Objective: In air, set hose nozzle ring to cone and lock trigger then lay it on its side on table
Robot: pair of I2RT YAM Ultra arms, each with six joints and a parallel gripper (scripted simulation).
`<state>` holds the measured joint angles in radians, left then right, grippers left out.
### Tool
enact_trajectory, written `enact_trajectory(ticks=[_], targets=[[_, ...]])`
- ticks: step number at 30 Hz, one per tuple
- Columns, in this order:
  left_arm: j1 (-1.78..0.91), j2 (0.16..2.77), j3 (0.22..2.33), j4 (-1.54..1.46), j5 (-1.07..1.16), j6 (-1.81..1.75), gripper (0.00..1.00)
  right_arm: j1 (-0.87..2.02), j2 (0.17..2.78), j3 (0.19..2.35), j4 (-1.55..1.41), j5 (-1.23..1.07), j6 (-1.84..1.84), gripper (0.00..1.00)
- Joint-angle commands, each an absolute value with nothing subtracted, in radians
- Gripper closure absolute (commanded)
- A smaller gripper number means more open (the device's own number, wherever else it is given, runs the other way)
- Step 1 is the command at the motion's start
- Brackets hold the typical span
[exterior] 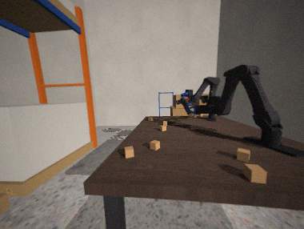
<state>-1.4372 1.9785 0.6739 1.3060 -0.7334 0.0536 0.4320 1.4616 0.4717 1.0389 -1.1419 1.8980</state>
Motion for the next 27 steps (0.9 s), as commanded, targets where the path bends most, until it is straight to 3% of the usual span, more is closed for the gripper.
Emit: enact_trajectory(ticks=[1,27], targets=[[-1.434,1.936,0.705,1.383,-0.730,0.042,0.64,0.397,1.421,0.447,1.065,-1.191,1.901,0.13],[-1.434,1.936,0.705,1.383,-0.730,0.042,0.64,0.174,1.404,0.408,1.132,-1.411,1.957,0.13]])
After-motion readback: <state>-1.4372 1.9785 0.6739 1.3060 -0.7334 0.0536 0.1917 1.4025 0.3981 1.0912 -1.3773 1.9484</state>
